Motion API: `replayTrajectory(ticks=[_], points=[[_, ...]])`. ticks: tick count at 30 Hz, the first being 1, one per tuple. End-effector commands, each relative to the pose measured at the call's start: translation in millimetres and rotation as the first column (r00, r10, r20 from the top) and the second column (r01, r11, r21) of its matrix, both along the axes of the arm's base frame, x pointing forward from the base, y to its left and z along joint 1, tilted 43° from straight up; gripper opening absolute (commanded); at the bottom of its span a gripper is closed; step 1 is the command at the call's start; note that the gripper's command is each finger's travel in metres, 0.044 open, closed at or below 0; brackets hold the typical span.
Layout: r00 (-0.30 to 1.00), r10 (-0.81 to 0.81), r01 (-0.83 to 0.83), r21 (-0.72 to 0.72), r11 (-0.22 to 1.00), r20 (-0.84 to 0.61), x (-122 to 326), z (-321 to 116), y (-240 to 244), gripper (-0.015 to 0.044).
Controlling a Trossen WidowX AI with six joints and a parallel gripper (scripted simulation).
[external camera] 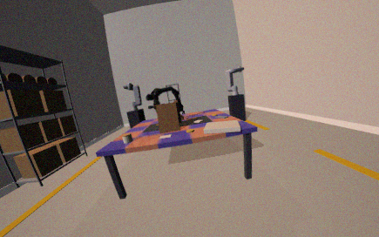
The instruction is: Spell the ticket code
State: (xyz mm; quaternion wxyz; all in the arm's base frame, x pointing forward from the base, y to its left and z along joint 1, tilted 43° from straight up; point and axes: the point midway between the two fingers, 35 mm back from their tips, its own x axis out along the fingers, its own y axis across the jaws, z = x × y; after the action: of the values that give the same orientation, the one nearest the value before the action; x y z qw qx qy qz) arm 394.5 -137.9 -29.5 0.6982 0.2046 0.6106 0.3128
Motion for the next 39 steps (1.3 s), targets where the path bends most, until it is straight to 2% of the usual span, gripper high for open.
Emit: replayTrajectory(ticks=[1, 39], points=[[1.0, -0.001, 0.001, 0.004, 1.0, -0.001, 2.5, -1.0, 3.4, 0.0], [1.0, -0.001, 0.001, 0.004, 1.0, -0.001, 4.3, -0.1, 10.5, 0.0]])
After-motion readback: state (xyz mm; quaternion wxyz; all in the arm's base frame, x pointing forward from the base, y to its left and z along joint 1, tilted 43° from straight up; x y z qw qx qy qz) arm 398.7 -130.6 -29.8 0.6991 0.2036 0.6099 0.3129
